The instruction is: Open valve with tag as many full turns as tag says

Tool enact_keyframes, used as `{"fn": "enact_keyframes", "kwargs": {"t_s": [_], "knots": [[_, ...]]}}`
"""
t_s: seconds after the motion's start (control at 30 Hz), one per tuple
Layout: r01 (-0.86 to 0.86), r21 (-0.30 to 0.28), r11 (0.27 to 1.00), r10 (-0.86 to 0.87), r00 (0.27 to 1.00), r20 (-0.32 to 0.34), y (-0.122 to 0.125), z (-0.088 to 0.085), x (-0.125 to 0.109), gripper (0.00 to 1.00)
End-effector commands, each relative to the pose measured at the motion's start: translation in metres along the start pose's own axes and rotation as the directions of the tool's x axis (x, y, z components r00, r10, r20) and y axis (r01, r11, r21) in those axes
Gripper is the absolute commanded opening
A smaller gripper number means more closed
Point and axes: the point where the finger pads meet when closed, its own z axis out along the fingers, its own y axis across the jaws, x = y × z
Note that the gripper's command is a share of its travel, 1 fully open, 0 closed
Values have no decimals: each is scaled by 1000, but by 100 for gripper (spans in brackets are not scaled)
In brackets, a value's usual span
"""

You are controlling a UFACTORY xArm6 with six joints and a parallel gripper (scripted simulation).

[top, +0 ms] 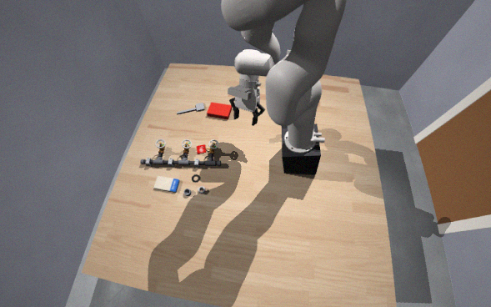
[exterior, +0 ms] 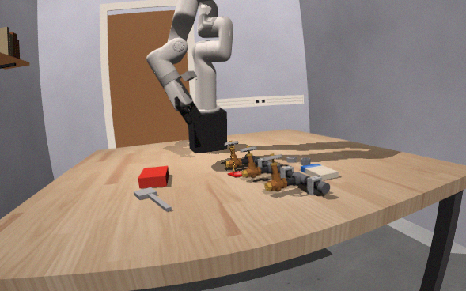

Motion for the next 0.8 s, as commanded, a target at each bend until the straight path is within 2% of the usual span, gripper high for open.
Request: {"fn": "enact_keyframes", "kwargs": {"t_s": [0.0, 0.77], "knots": [[1, -2, 1000, -1, 1000, 1, 1, -1, 0, 100], [-19, 5, 1000, 19, 1000, 10, 3, -1, 0, 100]]}}
